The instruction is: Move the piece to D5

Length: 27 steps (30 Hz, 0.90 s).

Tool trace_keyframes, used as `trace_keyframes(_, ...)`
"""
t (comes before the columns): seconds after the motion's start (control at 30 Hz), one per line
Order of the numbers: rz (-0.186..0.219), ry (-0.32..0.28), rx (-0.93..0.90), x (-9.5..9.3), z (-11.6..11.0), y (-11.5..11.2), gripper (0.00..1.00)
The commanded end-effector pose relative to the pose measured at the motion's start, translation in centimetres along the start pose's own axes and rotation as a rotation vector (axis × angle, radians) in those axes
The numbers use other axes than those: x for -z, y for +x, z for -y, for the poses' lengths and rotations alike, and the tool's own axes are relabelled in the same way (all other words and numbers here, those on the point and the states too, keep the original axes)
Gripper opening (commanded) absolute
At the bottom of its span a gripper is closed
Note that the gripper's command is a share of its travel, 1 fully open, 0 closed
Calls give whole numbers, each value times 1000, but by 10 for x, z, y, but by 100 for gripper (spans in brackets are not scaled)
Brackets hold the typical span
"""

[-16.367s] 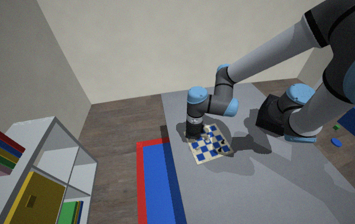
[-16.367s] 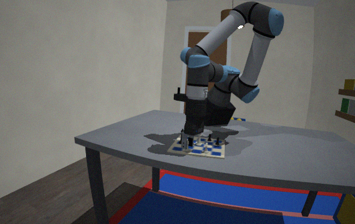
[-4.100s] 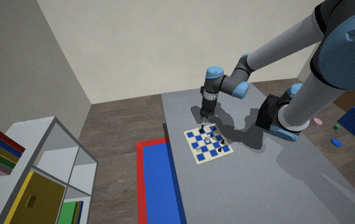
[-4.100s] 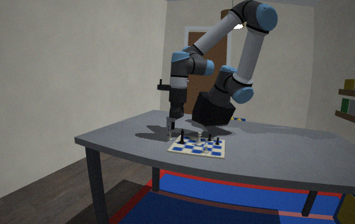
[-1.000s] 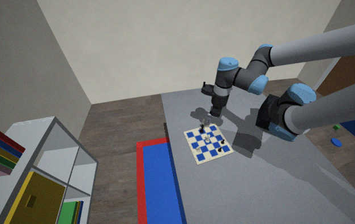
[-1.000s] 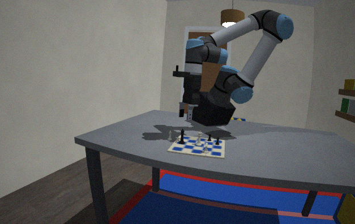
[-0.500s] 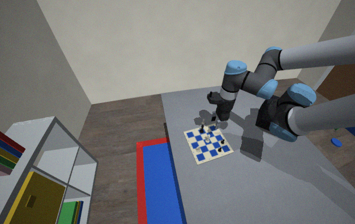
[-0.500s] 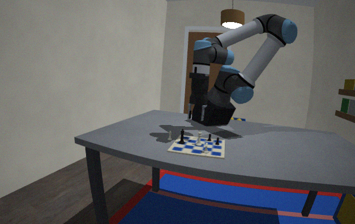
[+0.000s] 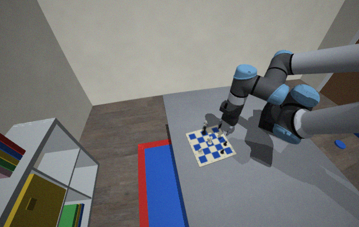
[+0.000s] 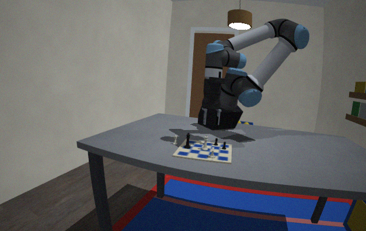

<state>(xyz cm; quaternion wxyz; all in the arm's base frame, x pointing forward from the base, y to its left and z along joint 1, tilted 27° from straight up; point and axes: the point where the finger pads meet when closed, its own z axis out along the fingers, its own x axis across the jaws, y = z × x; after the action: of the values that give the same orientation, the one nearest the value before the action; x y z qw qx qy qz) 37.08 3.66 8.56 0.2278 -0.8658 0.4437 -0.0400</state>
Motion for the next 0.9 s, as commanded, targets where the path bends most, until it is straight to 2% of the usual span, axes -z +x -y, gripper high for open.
trace_keyframes(0.0, 4, 8, 147, 0, -1, -11, 100)
trace_keyframes(0.3, 3, 8, 343, -3, -4, -27, 100)
trace_keyframes(0.87, 3, 8, 447, -4, -6, -35, 100)
